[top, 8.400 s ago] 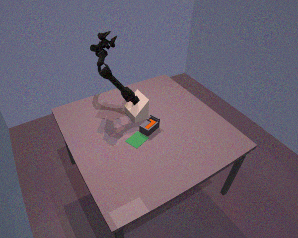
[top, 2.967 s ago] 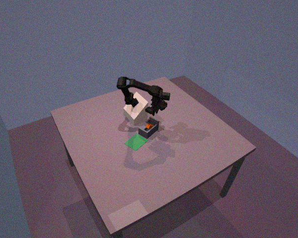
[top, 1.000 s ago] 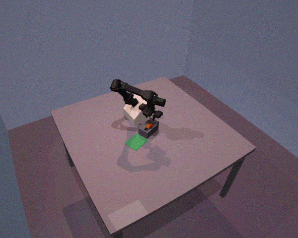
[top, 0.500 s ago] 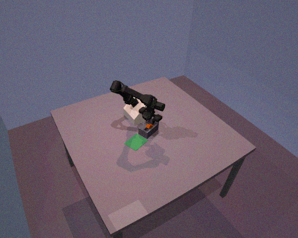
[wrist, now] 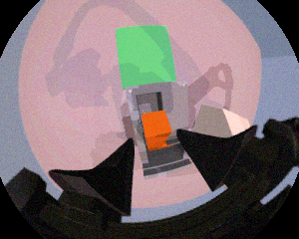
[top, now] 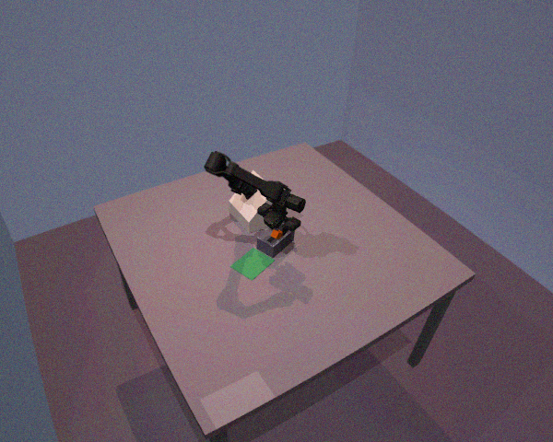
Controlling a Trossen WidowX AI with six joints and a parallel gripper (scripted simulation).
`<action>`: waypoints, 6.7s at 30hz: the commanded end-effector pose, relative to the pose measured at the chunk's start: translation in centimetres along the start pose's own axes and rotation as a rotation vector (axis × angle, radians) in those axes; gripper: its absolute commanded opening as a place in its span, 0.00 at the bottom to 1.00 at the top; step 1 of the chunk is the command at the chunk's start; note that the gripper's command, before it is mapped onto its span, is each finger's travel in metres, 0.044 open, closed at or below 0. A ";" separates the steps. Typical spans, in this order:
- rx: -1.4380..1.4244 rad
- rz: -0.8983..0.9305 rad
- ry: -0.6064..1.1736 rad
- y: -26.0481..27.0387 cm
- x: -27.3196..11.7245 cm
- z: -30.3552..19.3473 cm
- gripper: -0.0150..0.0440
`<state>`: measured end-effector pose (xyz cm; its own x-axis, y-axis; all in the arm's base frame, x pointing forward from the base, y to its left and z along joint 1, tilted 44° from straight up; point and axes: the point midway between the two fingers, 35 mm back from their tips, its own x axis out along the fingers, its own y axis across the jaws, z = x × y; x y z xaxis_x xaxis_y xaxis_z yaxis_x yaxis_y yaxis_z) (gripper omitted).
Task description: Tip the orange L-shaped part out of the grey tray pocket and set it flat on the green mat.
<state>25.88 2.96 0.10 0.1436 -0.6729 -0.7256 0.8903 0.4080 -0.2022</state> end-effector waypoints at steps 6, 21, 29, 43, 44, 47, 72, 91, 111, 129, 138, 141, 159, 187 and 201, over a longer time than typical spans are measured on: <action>-0.006 -0.001 -0.006 -0.1 1.5 0.1 0.73; 0.000 -0.002 -0.002 -0.1 1.7 0.0 0.45; 0.000 -0.002 -0.002 -0.1 1.7 0.0 0.26; -0.003 -0.001 -0.004 -0.1 0.6 0.0 0.25; -0.003 -0.001 -0.004 -0.1 0.4 0.0 0.25; -0.004 -0.001 -0.004 -0.1 0.0 0.0 0.25; -0.006 -0.001 -0.005 -0.1 -3.9 0.0 0.25; -0.007 -0.001 -0.004 -0.1 -6.9 0.0 0.25; -0.006 -0.001 -0.006 -0.6 -6.6 5.7 0.25; -0.005 -0.001 -0.010 -1.4 -6.7 14.4 0.25; -0.005 -0.001 -0.011 -1.5 -6.8 16.7 0.25; -0.005 -0.001 -0.011 -1.5 -6.6 16.7 0.25; -0.004 -0.001 -0.012 -1.5 -3.9 16.7 0.25; -0.004 -0.001 -0.014 -1.6 0.5 16.8 0.25; -0.004 -0.001 -0.014 -1.6 1.3 16.8 0.25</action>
<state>31.89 -8.99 10.59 0.1474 -0.6857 -0.7128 0.8911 0.4048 -0.2051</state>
